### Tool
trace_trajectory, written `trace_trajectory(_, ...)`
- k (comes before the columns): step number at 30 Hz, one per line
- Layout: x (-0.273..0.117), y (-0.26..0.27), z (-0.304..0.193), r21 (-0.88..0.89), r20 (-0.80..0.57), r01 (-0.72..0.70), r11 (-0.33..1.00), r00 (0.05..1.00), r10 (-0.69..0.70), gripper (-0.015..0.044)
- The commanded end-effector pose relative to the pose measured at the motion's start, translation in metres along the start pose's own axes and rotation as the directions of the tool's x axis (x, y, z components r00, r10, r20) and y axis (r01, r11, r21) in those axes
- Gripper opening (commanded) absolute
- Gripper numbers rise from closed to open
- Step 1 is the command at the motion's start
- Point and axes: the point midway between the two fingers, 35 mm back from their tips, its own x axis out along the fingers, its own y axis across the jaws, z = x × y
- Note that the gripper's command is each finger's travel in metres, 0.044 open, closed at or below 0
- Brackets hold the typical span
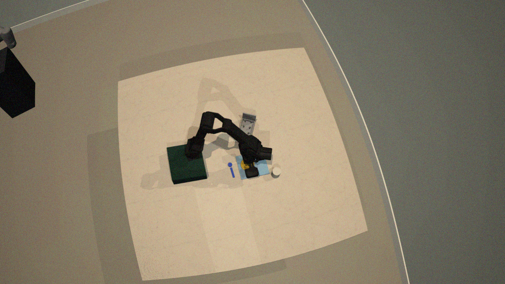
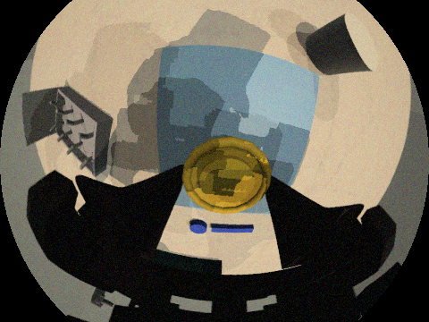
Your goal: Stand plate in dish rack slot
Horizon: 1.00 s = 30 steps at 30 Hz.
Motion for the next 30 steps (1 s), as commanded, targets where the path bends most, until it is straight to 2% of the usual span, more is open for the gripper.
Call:
trace_trajectory(1, 0.000, 0.000, 0.000, 0.000, 0.002, -0.002, 1.000, 1.000, 0.002, 0.0317)
trace_trajectory(2, 0.000, 0.000, 0.000, 0.000, 0.002, -0.002, 1.000, 1.000, 0.002, 0.0311)
trace_trajectory(5, -0.003, 0.000, 0.001, 0.000, 0.002, -0.001, 1.000, 1.000, 0.001, 0.0232)
trace_trajectory(14, -0.046, -0.004, 0.012, 0.000, 0.003, -0.001, 1.000, 1.000, 0.001, 0.0000)
trace_trajectory(30, -0.121, -0.007, 0.019, 0.000, 0.003, -0.001, 1.000, 1.000, 0.001, 0.0000)
